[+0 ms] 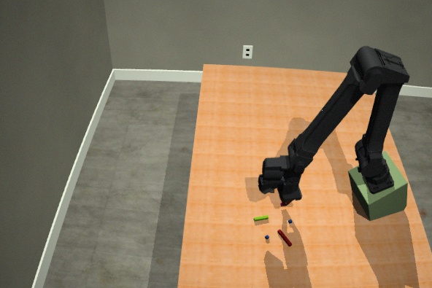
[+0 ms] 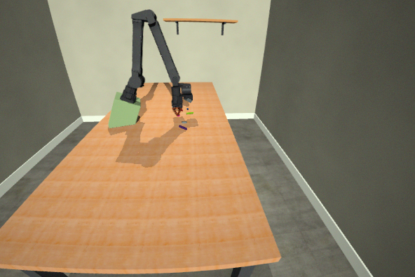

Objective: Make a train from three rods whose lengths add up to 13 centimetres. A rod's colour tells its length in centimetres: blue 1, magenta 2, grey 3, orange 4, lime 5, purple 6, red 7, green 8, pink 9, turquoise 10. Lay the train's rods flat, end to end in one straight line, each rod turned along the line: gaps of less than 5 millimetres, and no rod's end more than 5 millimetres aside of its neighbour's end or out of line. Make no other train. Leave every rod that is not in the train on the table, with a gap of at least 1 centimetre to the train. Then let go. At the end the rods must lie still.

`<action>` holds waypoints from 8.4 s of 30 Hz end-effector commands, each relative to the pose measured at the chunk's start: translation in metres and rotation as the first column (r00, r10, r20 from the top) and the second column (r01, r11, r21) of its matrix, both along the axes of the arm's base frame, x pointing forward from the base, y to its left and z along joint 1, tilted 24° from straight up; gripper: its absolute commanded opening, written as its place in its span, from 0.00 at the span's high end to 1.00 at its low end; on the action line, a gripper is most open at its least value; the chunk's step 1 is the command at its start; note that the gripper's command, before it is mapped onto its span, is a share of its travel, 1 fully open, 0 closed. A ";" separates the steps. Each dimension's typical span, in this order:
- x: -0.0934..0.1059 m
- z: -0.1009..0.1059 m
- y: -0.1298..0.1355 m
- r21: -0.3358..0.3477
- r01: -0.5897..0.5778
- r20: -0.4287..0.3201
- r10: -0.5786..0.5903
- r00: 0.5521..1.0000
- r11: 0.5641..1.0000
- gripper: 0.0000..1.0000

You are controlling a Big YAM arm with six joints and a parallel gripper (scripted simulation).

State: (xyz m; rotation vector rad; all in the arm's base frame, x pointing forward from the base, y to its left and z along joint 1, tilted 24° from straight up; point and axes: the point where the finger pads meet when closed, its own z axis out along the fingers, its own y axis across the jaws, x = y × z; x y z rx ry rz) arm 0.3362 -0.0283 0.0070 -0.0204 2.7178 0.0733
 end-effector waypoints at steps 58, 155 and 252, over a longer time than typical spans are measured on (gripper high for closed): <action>0.006 0.001 0.004 0.000 -0.008 0.002 0.008 1.000 1.000 0.96; 0.004 0.043 -0.007 -0.010 0.000 0.044 0.001 0.999 1.000 0.77; 0.065 0.087 0.037 -0.027 -0.055 0.008 0.055 0.998 0.998 0.77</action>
